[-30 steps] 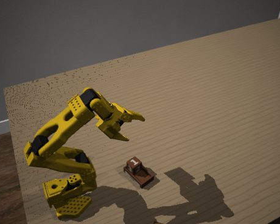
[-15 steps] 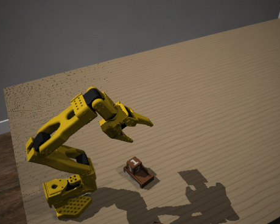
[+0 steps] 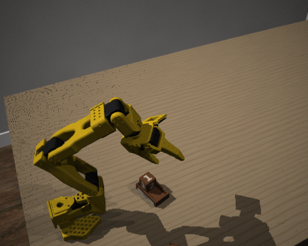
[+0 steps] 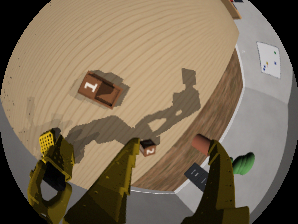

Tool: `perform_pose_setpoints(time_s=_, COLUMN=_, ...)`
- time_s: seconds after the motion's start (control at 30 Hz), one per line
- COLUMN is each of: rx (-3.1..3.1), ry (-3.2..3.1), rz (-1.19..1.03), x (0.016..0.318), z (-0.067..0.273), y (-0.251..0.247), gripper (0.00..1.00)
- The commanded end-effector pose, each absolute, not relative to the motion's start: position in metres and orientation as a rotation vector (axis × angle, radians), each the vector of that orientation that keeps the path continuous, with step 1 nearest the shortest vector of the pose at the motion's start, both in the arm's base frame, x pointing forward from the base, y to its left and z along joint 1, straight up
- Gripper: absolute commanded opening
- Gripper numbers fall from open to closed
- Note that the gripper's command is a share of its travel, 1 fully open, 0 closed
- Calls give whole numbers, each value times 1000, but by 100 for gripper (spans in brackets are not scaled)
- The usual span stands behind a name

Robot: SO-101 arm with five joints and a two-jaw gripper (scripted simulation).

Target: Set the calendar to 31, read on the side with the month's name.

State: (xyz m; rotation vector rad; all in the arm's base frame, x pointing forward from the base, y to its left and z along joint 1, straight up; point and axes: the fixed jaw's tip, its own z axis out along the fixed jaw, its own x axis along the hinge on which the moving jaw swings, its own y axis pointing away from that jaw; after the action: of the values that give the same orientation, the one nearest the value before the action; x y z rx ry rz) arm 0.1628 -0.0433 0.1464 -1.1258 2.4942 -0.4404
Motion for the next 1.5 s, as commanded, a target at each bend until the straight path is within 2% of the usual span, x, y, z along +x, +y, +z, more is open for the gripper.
perform_pose_setpoints(time_s=0.0, rx=-842, ry=2563, rz=-443, x=169, z=154, y=-57, gripper=35)
perform_pose_setpoints(time_s=0.43, rx=-37, ry=2690, rz=-376, x=170, z=155, y=-99, gripper=35)
perform_pose_setpoints(time_s=0.83, rx=769, ry=2544, rz=-323, x=164, z=160, y=-147, gripper=35)
perform_pose_setpoints(time_s=1.47, rx=985, ry=2457, rz=-308, x=160, z=161, y=-162, gripper=35)
